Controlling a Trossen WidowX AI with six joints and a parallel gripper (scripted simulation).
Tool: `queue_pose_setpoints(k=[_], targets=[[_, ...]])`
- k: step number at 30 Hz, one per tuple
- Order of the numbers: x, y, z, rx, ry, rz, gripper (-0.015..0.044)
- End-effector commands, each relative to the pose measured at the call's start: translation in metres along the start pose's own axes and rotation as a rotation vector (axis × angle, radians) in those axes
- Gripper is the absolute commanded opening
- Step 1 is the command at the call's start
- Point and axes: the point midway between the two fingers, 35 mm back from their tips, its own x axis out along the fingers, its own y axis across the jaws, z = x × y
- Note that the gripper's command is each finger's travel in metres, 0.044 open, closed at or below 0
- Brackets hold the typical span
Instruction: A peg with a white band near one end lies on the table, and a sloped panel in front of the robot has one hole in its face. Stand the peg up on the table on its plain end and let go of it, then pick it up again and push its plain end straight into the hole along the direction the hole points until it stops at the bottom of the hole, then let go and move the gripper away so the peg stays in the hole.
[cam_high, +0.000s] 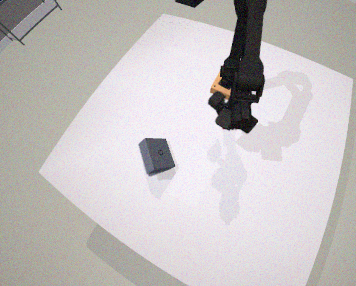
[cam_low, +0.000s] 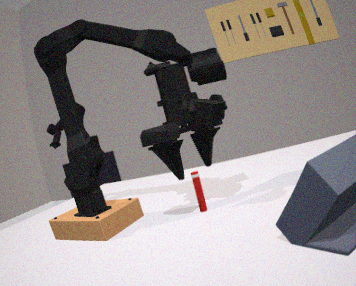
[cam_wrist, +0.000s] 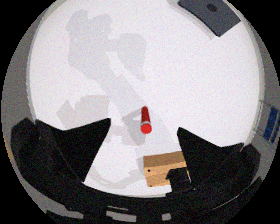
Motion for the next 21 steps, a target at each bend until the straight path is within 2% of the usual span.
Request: queue_pose_setpoints(k=[1, 21], targets=[[0.008, 0.000, -0.001, -0.004, 0.005, 0.000, 0.0440], [0.040, -0.002, -0.003, -0.004, 0.006, 0.000, 0.0440]])
